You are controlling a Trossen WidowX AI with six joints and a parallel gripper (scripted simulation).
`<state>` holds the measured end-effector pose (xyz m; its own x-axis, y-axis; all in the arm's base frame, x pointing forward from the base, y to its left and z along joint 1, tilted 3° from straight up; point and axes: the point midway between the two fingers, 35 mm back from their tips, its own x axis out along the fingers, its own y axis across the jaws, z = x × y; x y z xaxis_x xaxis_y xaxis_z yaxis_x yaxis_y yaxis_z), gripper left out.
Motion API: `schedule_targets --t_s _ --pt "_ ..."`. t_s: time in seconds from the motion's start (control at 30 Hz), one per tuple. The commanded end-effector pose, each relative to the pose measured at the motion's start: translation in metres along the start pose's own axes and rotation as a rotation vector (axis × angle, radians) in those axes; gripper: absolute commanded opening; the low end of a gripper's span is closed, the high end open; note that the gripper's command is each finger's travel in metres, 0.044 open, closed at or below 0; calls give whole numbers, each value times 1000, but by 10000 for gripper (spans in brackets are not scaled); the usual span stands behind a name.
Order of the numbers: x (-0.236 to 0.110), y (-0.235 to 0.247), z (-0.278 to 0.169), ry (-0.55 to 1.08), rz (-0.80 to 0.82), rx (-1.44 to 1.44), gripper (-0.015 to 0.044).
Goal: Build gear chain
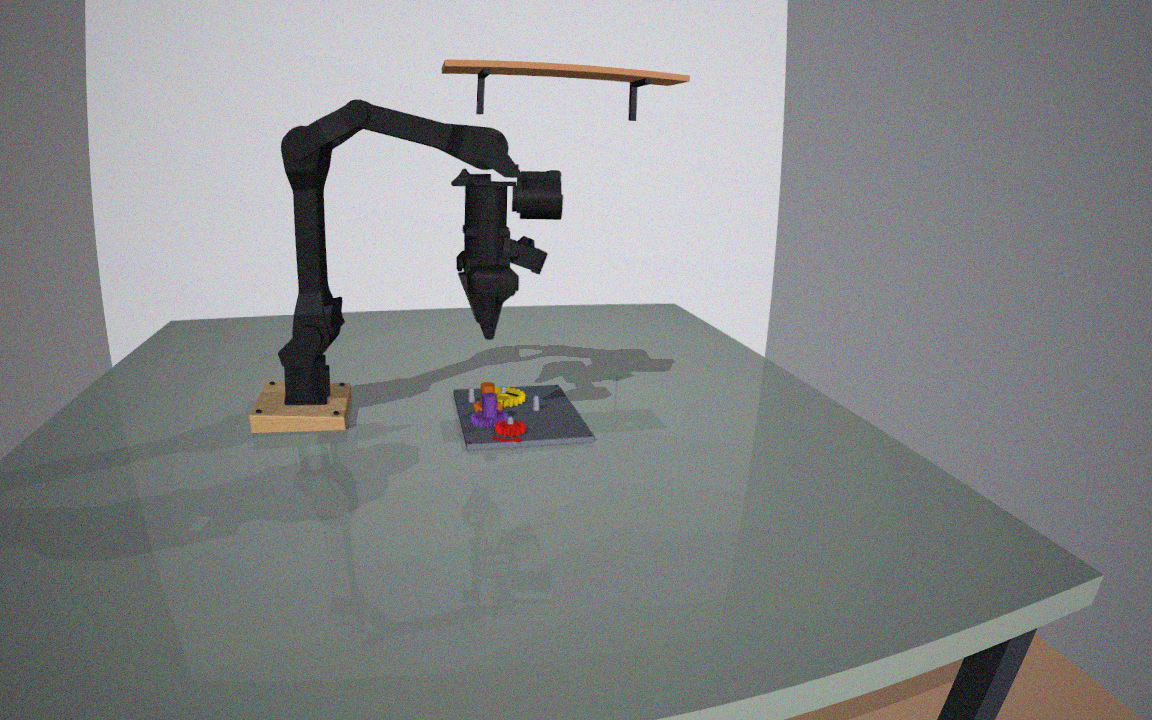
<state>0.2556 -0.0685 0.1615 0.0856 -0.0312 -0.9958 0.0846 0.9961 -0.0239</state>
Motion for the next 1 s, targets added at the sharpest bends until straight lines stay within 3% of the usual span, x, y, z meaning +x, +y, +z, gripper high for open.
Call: schedule_targets --t_s 0.0,0.43,0.7,0.97 --pt "0 0 0 1 1 1 440" --pt "-1 7 2 0 -3 0 440" --pt "-15 107 15 -7 2 -9 440" --pt "-34 215 -15 4 34 -25 440"
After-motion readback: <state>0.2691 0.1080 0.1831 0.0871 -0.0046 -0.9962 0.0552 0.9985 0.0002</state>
